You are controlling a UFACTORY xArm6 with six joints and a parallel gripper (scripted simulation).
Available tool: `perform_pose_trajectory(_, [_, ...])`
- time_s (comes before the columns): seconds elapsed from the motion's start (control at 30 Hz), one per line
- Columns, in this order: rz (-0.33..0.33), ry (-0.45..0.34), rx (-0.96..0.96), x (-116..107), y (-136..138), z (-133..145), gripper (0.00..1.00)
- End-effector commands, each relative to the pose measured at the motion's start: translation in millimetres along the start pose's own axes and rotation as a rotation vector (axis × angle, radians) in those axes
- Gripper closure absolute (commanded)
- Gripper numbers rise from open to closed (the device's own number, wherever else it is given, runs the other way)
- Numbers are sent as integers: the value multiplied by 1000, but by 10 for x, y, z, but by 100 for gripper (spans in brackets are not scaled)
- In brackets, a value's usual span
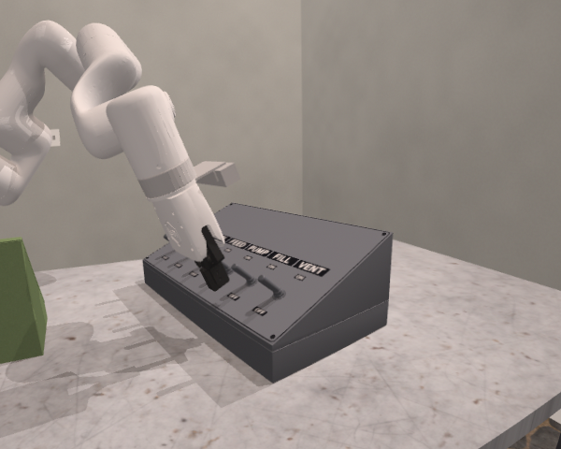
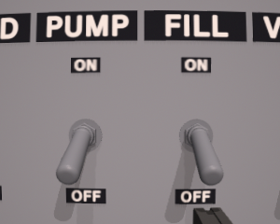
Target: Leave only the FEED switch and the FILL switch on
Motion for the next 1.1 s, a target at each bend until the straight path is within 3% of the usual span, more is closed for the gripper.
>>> perform_pose_trajectory(0.0, [2, 3, -2, -12, 0, -28, 100])
perform_pose_trajectory(1.07, [2, 3, -2, -13, -55, -234, 100])
Point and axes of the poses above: the point where the finger pads meet when closed, its own x axis out along the fingers, its own y axis across the jaws, z = x × y, the point moved 1 cm from there along -x, back along the fingers, and after that the axes turned 15 degrees about x, right-handed, at the moved point
